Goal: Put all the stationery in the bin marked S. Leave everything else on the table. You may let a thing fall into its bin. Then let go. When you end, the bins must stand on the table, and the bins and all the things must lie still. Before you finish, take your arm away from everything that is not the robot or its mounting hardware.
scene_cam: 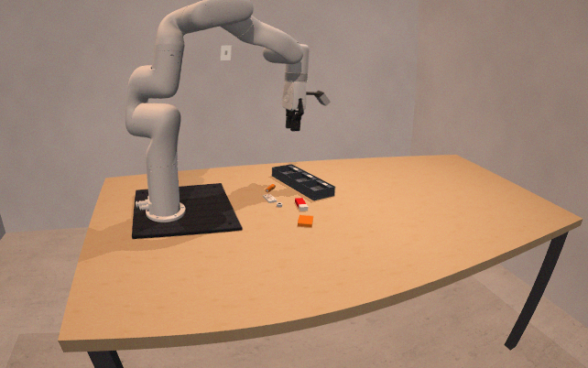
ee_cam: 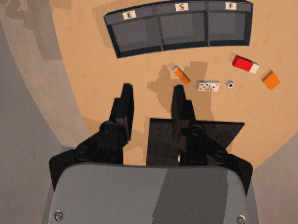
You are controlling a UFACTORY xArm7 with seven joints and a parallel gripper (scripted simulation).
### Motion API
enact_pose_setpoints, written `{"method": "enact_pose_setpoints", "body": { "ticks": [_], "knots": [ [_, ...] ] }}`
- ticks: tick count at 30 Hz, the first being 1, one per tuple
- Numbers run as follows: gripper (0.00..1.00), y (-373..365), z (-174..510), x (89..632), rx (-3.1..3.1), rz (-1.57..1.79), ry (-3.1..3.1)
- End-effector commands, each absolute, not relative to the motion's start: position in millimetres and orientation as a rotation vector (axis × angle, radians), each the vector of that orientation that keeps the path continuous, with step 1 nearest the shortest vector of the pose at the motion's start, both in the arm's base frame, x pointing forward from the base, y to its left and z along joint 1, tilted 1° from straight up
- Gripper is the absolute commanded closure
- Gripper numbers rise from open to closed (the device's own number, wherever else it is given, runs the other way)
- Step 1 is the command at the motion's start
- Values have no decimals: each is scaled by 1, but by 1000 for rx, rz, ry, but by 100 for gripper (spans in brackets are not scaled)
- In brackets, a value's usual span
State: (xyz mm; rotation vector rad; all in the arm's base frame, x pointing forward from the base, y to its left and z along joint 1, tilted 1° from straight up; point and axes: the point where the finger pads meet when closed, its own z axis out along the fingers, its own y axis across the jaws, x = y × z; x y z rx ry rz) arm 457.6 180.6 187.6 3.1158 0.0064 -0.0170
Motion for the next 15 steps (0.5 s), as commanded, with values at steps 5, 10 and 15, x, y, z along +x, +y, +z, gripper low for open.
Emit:
{"method": "enact_pose_setpoints", "body": {
  "ticks": [5,10,15],
  "knots": [
    [62,124,162,446,3096,0,-383],
    [62,87,144,437,3065,-8,-583],
    [62,58,129,431,3031,-14,-743]
  ]
}}
